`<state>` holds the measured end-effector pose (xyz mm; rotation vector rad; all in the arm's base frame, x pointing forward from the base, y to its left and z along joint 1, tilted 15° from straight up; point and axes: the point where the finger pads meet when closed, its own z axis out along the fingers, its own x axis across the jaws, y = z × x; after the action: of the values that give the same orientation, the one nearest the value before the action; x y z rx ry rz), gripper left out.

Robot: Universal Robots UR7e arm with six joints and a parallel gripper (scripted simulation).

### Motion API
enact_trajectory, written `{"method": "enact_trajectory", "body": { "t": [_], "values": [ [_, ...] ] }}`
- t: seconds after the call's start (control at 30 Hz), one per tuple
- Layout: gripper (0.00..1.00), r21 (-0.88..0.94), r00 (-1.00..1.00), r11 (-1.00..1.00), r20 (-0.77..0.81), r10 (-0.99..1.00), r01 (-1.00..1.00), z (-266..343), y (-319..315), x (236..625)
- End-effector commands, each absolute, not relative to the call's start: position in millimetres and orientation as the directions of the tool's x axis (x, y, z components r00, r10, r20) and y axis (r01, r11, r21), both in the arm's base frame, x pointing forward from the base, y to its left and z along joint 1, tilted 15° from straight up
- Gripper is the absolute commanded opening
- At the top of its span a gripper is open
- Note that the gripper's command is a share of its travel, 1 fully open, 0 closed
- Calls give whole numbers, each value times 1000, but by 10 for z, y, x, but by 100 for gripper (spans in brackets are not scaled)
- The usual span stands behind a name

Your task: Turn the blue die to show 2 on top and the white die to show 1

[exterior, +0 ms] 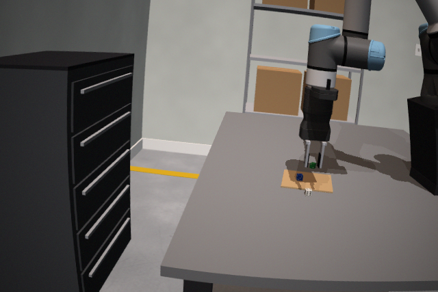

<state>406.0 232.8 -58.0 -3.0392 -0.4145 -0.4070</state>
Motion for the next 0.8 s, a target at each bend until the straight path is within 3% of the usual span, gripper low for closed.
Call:
{"method": "enact_trajectory", "body": {
  "t": [0.0,0.77],
  "values": [
    [64,-11,929,-963,266,257,269,-581,2329,4064],
    [64,-11,929,-963,266,257,270,-790,2344,4120]
  ]
}}
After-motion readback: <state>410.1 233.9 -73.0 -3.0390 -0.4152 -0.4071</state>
